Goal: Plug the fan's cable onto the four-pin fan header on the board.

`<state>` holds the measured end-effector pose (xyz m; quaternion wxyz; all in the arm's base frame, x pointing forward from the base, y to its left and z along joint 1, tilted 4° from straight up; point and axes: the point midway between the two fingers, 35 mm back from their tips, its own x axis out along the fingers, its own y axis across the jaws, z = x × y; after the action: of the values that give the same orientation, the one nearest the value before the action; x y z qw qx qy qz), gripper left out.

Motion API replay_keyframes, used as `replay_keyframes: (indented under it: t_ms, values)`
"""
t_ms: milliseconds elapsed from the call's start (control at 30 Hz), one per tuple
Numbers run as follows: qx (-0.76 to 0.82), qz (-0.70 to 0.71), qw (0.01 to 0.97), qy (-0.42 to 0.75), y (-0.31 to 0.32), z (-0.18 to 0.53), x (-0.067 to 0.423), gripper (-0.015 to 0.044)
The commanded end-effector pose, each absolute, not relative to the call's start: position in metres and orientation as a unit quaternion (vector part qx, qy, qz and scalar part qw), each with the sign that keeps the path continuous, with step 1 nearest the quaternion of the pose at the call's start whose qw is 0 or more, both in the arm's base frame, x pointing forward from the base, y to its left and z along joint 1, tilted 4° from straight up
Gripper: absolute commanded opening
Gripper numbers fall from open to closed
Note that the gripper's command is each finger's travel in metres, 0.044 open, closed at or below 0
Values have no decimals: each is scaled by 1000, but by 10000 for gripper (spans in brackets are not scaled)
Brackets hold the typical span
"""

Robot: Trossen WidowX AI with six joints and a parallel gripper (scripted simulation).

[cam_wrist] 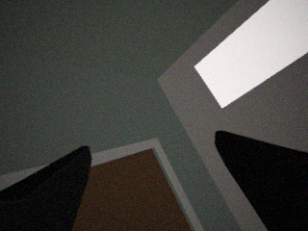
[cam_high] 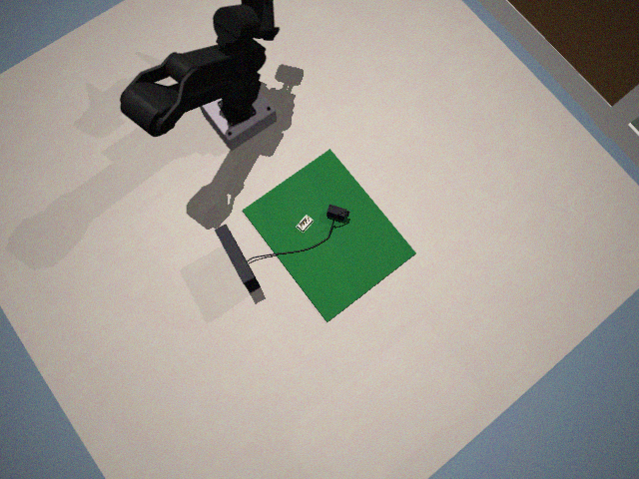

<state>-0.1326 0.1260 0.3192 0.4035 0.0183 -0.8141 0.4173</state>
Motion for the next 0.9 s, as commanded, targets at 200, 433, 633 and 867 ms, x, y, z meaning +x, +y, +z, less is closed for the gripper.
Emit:
replay_keyframes:
  t_ms: [200,433,633,867]
  values:
    - [-19,448,412,-793,152,321,-130,440]
    - [-183,565,471,-652,264,311,-87,440]
    - [-303,614,541,-488,331,290,-13,440]
    - [-394,624,616,-276,363,255,86,440]
